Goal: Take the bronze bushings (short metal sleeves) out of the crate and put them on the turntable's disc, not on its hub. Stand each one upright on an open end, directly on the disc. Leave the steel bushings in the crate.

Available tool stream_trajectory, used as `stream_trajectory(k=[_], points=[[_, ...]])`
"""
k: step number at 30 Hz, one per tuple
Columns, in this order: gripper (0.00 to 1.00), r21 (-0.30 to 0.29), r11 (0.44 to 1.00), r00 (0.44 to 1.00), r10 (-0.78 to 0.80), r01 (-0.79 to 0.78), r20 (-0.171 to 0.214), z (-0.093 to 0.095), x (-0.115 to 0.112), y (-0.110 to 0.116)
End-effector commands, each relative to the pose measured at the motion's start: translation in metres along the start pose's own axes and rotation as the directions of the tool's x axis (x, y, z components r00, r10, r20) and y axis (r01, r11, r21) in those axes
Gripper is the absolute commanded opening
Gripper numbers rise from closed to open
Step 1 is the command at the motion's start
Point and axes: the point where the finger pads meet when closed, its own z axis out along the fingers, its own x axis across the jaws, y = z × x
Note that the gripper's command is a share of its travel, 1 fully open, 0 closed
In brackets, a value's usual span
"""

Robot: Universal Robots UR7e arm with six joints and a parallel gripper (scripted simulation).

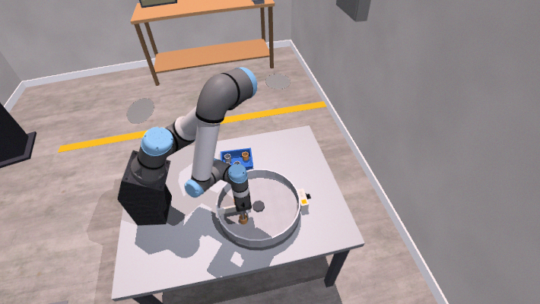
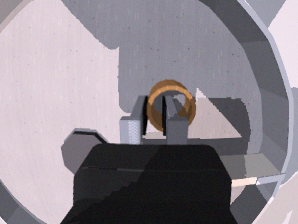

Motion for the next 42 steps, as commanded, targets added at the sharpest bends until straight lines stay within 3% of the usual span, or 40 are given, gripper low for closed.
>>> stream_trajectory(k=[1, 18, 31, 42], points=[[0.38, 0.001, 1.000, 1.000, -0.001, 0.001, 0.002, 0.000, -0.002, -0.001], [0.38, 0.000, 1.000, 1.000, 0.001, -0.001, 0.000, -0.017, 0.000, 0.000], [0.38, 0.000, 1.000, 1.000, 0.001, -0.001, 0.000, -0.053, 0.000, 0.000], [0.38, 0.002, 1.000, 1.000, 0.000, 0.000, 0.001, -0.058, 0.000, -0.001]])
